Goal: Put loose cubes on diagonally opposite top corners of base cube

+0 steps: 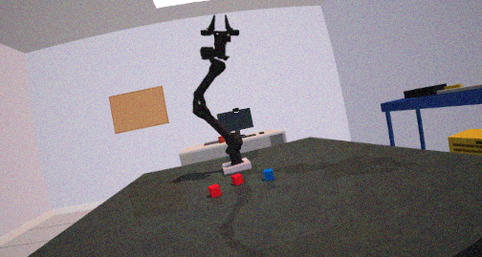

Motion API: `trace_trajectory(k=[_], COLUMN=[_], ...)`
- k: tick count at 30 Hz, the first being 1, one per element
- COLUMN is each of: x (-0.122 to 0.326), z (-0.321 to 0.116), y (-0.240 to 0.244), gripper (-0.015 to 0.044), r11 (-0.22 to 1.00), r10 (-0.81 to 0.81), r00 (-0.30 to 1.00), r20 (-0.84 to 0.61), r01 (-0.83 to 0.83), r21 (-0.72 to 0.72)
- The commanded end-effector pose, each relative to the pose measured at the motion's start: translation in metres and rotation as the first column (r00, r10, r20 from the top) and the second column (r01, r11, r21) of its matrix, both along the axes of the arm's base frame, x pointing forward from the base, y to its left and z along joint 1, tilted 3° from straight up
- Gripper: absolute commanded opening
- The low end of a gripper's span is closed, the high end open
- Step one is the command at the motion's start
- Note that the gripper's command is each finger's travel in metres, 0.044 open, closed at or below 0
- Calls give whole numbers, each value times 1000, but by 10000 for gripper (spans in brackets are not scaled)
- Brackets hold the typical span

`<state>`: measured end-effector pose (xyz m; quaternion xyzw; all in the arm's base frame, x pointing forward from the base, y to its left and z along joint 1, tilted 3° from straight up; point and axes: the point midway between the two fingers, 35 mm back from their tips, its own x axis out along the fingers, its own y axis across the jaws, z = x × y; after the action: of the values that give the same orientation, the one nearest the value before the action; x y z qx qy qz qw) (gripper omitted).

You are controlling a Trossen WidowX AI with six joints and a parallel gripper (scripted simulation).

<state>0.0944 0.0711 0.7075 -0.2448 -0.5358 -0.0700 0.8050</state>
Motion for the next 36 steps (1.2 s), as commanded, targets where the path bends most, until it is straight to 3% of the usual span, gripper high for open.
trace_trajectory(k=[1, 9, 14, 19, 28, 32, 36], x=[37, 135, 191, 236, 270, 263, 244], z=[-23, -105, -172, -245, -380, -435, -483], y=[37, 86, 88, 71, 6, -28, -62], gripper=[265, 265, 265, 265, 265, 265, 265], r11=[994, 968, 966, 965, 843, 693, 474], r10=[73, 169, 203, 258, 476, 610, 737], r00=[988, 826, 618, 358, -56, -140, -137], r20=[-137, -538, -759, -897, -878, -780, -662], r01=[-84, -242, -251, -148, 314, 572, 802], r21=[-74, -66, 54, 218, 437, 438, 362])
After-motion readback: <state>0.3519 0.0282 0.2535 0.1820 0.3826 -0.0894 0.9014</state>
